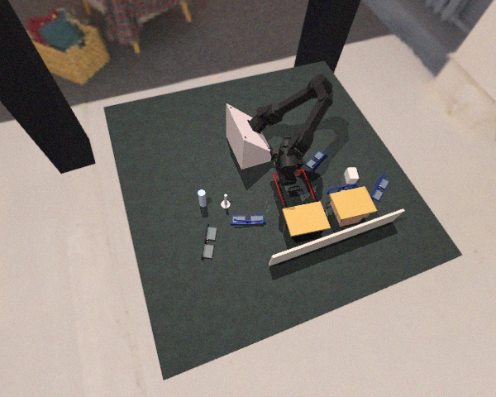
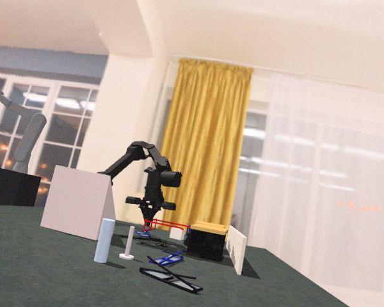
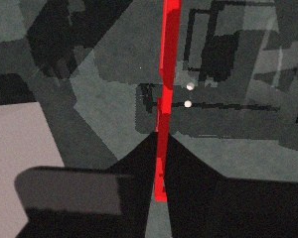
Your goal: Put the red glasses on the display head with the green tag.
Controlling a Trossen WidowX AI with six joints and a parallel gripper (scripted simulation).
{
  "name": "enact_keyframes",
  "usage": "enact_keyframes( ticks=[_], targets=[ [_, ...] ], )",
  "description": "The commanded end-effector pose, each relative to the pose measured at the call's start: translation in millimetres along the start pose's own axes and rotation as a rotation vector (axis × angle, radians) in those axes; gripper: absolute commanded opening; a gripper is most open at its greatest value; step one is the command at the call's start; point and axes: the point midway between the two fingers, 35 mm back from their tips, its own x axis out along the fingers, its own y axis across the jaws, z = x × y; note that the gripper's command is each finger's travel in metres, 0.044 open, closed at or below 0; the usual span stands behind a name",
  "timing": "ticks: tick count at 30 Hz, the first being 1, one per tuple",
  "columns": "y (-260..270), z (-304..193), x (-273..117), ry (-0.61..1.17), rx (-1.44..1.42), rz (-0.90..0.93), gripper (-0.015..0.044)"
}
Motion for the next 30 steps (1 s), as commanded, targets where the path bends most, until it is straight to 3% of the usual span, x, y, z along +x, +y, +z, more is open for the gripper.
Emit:
enact_keyframes(
  ticks=[1, 30],
  targets=[
    [-7, 0, 1, -0.004, 0.004, 0.000, 0.0000],
    [-50, 0, 3, -0.004, 0.002, 0.006, 0.0000]
  ],
)
